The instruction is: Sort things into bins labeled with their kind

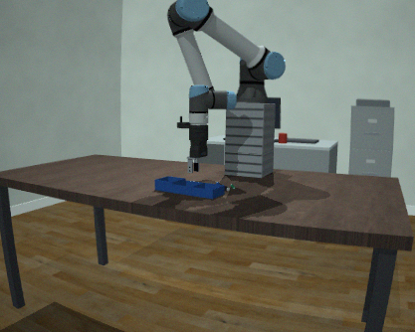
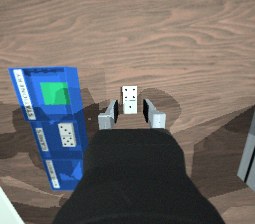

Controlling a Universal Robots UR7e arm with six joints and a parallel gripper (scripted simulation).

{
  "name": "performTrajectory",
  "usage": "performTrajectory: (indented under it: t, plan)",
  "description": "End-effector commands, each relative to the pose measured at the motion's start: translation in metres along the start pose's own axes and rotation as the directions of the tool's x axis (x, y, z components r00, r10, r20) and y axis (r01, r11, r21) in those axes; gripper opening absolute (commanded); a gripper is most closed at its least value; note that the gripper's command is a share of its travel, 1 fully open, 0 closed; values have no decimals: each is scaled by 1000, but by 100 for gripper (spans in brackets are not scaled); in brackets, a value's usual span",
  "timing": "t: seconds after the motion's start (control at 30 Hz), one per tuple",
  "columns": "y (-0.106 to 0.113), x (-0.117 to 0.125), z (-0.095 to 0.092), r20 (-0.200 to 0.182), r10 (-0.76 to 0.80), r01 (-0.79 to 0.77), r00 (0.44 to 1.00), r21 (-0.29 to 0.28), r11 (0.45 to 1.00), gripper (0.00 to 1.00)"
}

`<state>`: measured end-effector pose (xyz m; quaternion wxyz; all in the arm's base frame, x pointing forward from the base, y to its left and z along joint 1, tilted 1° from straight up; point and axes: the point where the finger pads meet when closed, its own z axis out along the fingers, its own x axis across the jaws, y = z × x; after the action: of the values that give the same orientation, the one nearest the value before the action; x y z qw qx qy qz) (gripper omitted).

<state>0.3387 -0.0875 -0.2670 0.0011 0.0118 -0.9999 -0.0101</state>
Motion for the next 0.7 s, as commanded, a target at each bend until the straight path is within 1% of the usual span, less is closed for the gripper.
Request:
performTrajectory:
  t: [0.0,0.13,0.3,0.6,0.67]
  plan:
    - [0,0,18,1,0,0,1000,1,1000,79]
    - [0,-1,33,1,0,0,1000,1,1000,79]
    - [-1,-1,33,1,0,0,1000,1,1000,79]
    - [-1,-1,45,1,0,0,1000,1,1000,79]
    - [-1,-1,45,1,0,0,1000,1,1000,79]
